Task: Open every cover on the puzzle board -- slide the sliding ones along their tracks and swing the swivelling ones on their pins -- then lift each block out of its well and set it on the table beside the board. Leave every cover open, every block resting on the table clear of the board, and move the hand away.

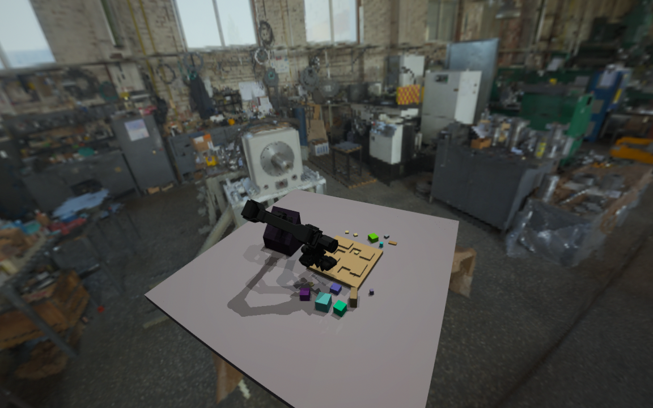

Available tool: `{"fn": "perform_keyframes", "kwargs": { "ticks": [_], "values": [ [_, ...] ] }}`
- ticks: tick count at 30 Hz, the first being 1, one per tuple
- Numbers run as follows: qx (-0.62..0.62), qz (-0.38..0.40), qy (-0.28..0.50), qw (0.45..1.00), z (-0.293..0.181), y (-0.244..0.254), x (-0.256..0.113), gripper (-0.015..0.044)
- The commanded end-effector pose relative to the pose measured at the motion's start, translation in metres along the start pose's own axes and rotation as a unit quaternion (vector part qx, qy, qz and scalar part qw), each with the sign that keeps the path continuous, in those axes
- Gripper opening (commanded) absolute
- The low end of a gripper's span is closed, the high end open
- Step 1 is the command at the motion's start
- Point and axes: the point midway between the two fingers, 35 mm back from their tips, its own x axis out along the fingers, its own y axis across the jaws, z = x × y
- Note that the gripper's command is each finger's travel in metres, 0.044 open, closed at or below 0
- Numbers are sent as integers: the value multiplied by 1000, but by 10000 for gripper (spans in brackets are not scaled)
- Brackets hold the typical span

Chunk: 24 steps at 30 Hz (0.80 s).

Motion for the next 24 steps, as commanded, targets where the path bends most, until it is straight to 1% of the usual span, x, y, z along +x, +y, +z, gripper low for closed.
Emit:
{"fn": "perform_keyframes", "kwargs": {
  "ticks": [1,3,13,24],
  "values": [
    [-71,-1,6,997,-21,9,0,46],
    [-107,-2,8,994,-31,12,0,0],
    [-281,-3,12,960,-85,25,0,0],
    [-462,-4,11,887,-148,27,1,0]
  ]
}}
